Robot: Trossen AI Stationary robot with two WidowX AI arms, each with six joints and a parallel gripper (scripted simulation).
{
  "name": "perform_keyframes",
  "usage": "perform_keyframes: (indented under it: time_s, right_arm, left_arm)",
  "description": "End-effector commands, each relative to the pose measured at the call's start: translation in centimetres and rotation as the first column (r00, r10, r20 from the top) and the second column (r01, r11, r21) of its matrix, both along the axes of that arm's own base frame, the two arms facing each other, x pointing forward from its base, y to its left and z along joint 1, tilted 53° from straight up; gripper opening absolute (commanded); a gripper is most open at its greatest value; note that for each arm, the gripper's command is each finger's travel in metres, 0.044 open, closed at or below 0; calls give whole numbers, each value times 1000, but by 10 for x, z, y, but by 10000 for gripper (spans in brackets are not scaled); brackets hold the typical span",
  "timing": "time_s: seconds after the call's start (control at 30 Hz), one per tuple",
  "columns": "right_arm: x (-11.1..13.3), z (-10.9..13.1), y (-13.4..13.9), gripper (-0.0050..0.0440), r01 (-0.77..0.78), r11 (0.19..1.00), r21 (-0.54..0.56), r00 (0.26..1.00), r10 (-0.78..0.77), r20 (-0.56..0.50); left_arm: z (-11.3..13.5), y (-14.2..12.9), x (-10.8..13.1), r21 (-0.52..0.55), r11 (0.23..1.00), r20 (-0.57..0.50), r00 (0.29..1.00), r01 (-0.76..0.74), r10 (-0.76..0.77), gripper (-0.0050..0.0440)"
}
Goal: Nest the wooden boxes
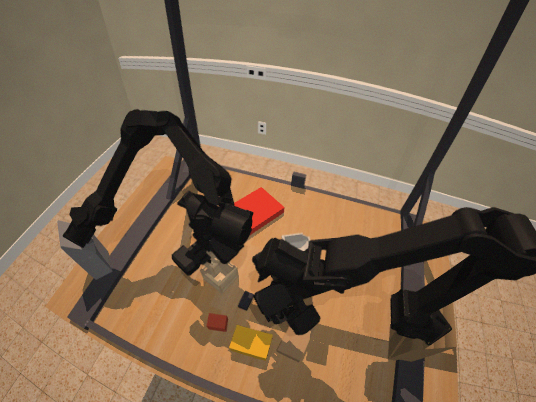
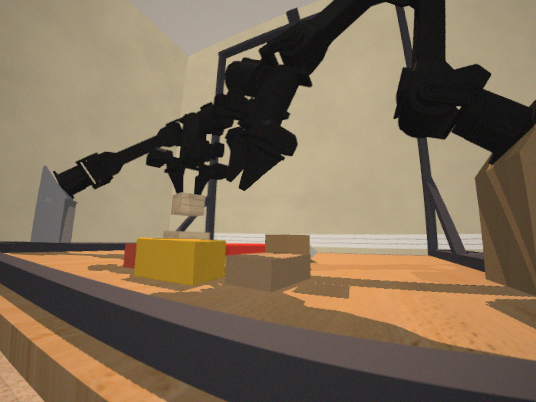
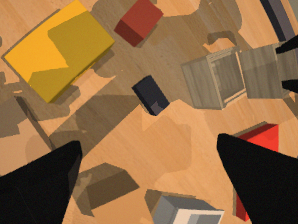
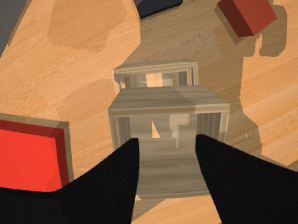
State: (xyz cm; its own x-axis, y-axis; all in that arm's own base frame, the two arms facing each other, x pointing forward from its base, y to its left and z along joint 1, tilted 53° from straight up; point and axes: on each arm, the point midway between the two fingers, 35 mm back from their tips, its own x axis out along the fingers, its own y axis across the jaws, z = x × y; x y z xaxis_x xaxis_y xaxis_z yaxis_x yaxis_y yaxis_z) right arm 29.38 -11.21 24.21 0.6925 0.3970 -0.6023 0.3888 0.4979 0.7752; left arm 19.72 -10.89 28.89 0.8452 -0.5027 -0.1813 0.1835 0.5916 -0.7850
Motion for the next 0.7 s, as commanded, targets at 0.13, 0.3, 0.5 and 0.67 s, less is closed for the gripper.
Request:
perform_keyframes:
  time_s: [0.13,0.3,0.5,0.67]
  right_arm:
    - [0,6,-1,236,3,1000,-13,1000,-3,14]
    - [0,6,-1,236,3,1000,-13,1000,-3,14]
    - [0,6,-1,236,3,1000,-13,1000,-3,14]
    - [0,6,-1,236,3,1000,-13,1000,-3,14]
  left_arm:
    - [26,6,18,-79,997,176,984,26,-12,400]
    - [40,12,22,-93,995,267,964,33,-7,400]
    - [55,22,24,-87,995,392,920,42,-5,400]
    - [67,29,19,-73,996,492,870,51,-8,400]
